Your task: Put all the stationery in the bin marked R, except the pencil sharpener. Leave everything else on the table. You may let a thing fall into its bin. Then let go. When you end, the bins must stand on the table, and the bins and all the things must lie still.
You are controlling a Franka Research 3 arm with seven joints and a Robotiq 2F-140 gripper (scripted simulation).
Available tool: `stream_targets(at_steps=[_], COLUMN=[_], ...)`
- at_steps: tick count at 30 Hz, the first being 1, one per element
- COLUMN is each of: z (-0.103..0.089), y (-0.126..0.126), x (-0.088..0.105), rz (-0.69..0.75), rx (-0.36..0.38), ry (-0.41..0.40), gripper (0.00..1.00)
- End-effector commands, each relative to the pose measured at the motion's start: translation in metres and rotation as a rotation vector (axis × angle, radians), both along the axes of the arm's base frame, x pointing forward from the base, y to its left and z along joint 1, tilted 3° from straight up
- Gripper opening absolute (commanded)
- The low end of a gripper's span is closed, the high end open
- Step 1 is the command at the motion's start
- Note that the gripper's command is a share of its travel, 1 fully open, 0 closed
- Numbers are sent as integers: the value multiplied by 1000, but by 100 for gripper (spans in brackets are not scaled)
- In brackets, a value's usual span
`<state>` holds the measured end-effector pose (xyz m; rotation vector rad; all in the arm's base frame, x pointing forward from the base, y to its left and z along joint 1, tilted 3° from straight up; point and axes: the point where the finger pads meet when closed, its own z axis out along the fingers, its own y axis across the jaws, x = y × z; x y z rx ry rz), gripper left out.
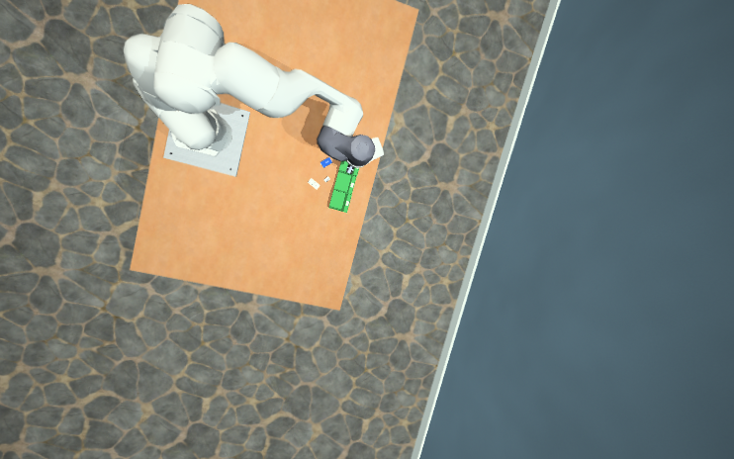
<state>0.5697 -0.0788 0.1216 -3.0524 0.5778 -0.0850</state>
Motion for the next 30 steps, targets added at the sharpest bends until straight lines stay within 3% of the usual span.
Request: stream_targets(at_steps=[1,7,19,23,30], z=[0,0,99,110,110], y=[1,1,-2,-2,-2], x=[-4,-4,-9,-9,-9], rz=[-22,-22,-22,-22,-22], rx=[-1,-1,-1,-1,-1], ry=[14,14,14,14,14], gripper=[5,5,5,5,5])
